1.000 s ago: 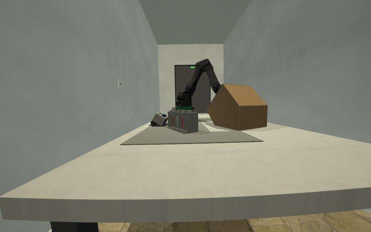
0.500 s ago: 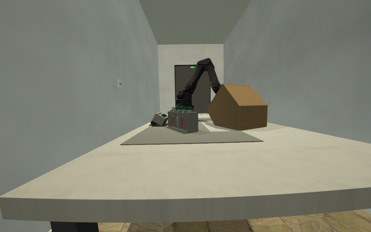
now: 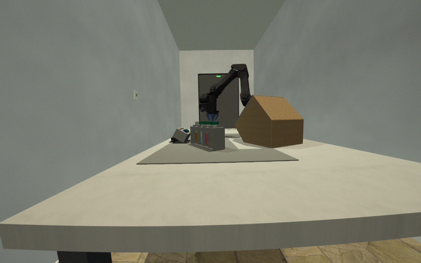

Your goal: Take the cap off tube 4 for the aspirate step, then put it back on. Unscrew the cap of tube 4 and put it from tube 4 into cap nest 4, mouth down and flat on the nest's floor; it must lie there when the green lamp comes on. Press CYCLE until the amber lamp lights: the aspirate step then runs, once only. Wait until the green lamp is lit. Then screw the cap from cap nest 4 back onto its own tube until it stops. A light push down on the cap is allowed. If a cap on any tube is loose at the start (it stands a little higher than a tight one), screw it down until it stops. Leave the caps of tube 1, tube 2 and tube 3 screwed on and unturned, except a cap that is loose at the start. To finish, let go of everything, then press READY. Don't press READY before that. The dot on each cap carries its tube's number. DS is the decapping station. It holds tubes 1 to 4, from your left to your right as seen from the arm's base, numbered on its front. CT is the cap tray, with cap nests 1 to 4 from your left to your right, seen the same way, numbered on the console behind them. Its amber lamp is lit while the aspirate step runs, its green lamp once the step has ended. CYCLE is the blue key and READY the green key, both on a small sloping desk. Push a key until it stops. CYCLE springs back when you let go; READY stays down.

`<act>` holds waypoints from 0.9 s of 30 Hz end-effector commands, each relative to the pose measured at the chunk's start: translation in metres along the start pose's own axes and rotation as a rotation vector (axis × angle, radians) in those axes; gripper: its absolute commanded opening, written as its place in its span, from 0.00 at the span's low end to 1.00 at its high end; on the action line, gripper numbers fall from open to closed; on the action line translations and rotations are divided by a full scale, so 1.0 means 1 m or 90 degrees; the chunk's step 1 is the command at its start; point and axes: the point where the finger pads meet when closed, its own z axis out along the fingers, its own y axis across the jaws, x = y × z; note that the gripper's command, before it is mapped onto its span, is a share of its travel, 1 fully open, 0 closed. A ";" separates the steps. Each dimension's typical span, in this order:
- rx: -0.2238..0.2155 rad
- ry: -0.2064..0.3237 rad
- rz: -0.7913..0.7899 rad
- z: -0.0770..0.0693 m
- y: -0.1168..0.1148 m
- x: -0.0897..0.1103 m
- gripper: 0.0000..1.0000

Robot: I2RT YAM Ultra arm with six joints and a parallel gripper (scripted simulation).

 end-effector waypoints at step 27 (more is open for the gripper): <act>0.008 0.020 0.004 -0.062 -0.002 0.006 0.00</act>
